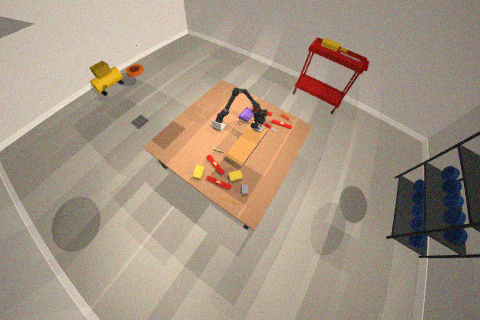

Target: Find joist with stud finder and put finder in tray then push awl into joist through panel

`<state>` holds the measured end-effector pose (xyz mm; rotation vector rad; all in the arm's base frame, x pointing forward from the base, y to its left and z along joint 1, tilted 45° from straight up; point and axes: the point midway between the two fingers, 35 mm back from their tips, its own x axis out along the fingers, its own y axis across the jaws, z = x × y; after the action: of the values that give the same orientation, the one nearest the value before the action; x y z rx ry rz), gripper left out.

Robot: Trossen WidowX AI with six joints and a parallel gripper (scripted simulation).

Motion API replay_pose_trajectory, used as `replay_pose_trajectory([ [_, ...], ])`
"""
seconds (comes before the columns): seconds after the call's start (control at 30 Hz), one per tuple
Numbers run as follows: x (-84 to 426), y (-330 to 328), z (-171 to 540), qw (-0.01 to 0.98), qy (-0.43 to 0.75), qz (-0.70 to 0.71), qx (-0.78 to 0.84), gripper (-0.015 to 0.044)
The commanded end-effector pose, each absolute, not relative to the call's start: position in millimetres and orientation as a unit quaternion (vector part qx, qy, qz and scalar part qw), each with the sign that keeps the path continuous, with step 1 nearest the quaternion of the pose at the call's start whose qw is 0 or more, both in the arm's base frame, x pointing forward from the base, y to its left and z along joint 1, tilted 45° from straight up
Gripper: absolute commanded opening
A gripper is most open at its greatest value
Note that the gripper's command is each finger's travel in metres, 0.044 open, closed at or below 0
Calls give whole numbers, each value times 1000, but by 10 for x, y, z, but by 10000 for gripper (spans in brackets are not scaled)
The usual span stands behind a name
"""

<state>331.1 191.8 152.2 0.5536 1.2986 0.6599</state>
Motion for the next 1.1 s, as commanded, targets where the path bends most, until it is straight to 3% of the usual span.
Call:
replay_pose_trajectory([
  [0.0,3311,1918,1522,712,586,298,250,0],
  [1.07,3389,1487,1081,711,587,296,249,0],
])
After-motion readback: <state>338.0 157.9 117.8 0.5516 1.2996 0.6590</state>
